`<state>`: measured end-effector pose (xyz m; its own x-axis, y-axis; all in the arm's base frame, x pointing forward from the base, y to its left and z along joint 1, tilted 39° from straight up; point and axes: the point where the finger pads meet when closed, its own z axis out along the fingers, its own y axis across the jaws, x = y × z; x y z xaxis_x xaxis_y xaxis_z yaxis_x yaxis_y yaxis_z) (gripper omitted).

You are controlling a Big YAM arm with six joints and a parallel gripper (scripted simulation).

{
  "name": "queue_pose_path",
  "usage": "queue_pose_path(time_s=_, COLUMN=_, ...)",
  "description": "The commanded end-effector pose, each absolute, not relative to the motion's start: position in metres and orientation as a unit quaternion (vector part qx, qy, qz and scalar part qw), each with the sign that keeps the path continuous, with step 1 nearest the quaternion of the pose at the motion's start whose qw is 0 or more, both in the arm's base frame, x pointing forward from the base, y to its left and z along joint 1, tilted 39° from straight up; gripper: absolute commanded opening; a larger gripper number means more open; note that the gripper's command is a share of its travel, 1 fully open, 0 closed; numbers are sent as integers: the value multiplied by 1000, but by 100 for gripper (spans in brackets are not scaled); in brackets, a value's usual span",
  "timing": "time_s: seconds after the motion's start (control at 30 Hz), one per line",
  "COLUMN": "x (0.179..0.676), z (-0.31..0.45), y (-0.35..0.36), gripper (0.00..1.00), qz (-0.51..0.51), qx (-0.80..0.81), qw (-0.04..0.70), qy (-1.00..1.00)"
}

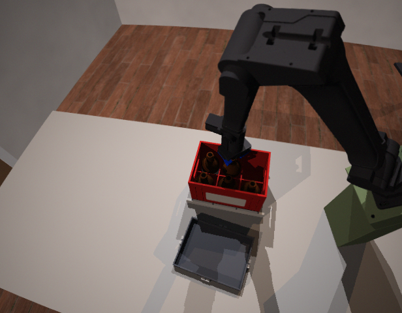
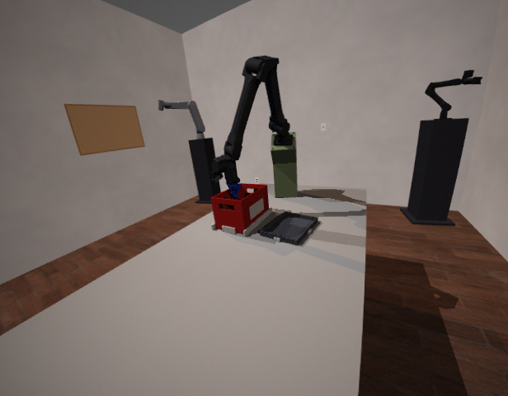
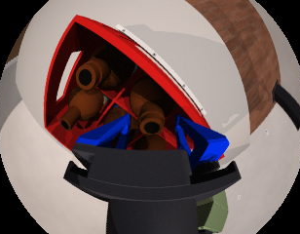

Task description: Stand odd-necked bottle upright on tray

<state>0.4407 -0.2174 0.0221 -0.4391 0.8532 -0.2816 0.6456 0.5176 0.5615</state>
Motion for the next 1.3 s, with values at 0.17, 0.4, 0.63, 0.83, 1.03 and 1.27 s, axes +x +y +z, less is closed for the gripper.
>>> queue_pose_path(time_s=0.17, x=450, z=24, y=-221, gripper=61, qz=190, qx=454, qw=280, qy=824)
queue_pose_path(time_s=0.4, x=451, z=26, y=-221, gripper=0, qz=190, qx=452, qw=282, qy=825)
queue_pose_path(time_s=0.63, x=451, z=26, y=-221, gripper=0, qz=190, qx=452, qw=282, qy=825)
queue_pose_path(time_s=0.83, x=451, z=26, y=-221, gripper=0, qz=190, qx=452, qw=282, qy=825)
queue_pose_path(time_s=1.03, x=451, z=26, y=-221, gripper=0, qz=190, qx=452, qw=282, qy=825)
queue_pose_path(time_s=1.27, x=451, z=26, y=-221, gripper=0, qz=190, qx=452, qw=282, qy=825)
